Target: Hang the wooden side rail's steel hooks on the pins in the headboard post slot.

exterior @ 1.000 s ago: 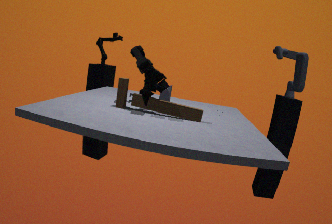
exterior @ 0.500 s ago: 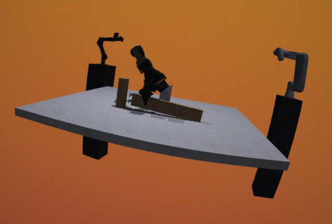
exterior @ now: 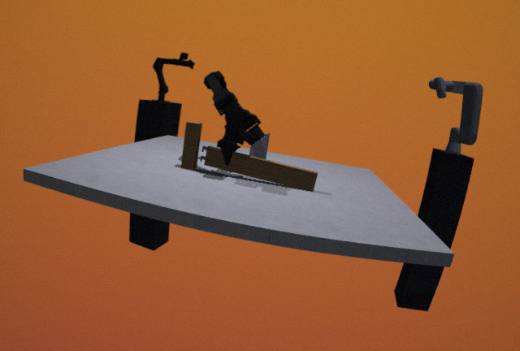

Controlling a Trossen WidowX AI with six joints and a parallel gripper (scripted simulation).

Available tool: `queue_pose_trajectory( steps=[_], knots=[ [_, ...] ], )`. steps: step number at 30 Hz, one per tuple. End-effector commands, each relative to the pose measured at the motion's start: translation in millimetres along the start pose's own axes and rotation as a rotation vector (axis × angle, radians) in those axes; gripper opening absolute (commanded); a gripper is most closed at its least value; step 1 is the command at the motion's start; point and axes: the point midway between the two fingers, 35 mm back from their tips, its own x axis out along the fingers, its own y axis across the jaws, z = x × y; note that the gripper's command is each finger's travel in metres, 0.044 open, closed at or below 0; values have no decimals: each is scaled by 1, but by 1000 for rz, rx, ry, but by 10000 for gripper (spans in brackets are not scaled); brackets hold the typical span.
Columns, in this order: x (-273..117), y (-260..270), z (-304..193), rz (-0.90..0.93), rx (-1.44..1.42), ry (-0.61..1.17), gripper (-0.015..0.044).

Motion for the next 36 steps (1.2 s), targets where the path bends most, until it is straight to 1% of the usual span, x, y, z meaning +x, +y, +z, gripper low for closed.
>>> queue_pose_trajectory(
  steps=[1,36],
  knots=[
    [-2,-1,-1,-6,-2,1,0],
    [-3,-2,-4,-6,-2,1,0]
  ],
)
